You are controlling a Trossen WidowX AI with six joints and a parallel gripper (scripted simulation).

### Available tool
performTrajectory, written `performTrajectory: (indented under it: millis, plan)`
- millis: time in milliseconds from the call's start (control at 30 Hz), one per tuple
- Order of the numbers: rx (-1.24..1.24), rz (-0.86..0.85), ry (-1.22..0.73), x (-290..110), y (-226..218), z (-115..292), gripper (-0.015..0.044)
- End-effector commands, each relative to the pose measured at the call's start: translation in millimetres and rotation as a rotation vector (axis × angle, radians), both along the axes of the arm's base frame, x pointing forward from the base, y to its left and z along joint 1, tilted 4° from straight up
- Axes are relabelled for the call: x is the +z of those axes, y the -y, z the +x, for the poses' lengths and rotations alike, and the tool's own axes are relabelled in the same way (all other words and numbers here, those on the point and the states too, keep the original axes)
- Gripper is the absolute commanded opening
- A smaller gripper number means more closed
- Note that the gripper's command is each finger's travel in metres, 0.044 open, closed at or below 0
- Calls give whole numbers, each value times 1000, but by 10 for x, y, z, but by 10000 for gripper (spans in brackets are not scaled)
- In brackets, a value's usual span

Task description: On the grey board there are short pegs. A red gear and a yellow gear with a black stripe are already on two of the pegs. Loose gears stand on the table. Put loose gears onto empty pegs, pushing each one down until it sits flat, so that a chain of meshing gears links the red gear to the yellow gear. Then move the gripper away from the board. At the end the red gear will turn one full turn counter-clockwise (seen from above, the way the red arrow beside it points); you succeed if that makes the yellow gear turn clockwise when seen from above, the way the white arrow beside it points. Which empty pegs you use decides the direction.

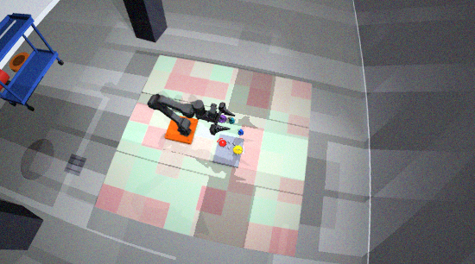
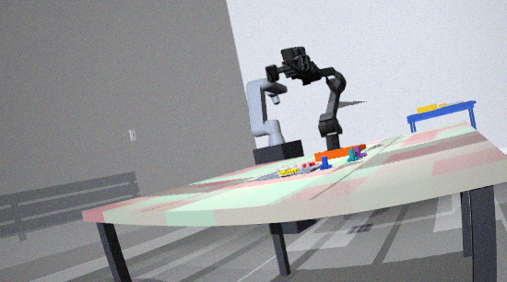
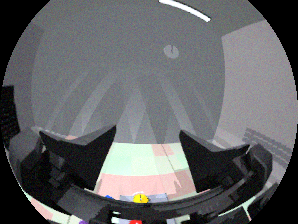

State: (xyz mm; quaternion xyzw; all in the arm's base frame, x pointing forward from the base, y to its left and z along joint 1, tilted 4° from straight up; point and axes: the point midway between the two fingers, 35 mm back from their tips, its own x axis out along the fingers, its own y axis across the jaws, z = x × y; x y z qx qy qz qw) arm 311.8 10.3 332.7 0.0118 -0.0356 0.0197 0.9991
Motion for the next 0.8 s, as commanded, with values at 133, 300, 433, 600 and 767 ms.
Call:
performTrajectory:
  millis: [133, 300, 433, 600, 767]
  plan:
    - [31, 79, -144, -205, -113, 206, 440]
    - [61, 223, -478, -760, -418, 561, 440]
    - [50, 296, -704, -1178, -643, 701, 440]
    - [-36, 430, -963, -1592, -856, 770, 440]
    - [-241, 565, -1274, -2109, -1093, 730, 440]
